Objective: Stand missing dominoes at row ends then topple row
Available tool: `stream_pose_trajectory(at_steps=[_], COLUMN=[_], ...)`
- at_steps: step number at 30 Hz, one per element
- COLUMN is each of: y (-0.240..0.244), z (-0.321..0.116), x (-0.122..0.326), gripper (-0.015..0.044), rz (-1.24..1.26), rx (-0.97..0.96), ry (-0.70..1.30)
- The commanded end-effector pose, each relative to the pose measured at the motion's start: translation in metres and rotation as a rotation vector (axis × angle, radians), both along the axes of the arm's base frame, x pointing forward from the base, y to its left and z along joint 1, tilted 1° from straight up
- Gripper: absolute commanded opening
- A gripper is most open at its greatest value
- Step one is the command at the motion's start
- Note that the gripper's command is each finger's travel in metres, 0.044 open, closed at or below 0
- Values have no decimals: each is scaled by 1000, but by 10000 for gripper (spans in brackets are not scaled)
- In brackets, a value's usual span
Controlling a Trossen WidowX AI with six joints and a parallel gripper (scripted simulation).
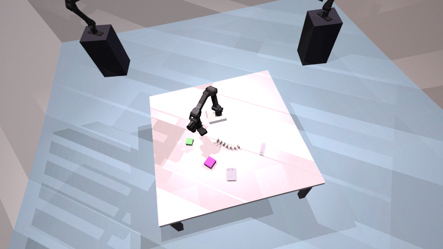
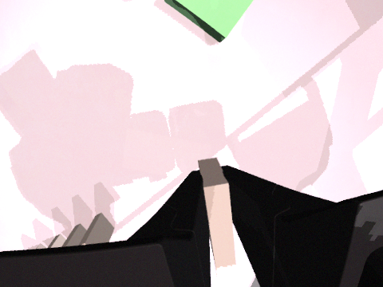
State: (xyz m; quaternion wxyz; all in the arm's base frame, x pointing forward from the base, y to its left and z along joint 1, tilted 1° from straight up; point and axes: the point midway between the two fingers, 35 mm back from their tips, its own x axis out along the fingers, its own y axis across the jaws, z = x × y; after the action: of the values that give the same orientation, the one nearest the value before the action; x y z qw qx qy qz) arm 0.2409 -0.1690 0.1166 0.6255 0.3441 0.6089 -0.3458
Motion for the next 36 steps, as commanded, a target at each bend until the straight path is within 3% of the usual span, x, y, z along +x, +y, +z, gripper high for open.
stream_pose_trajectory(at_steps=[1,11,36], y=[1,2,-19], z=[3,1,-60], x=[11,27,83], gripper=[26,26,26], rz=[-78,-156,45], rx=[4,-8,-478], ry=[8,0,-191])
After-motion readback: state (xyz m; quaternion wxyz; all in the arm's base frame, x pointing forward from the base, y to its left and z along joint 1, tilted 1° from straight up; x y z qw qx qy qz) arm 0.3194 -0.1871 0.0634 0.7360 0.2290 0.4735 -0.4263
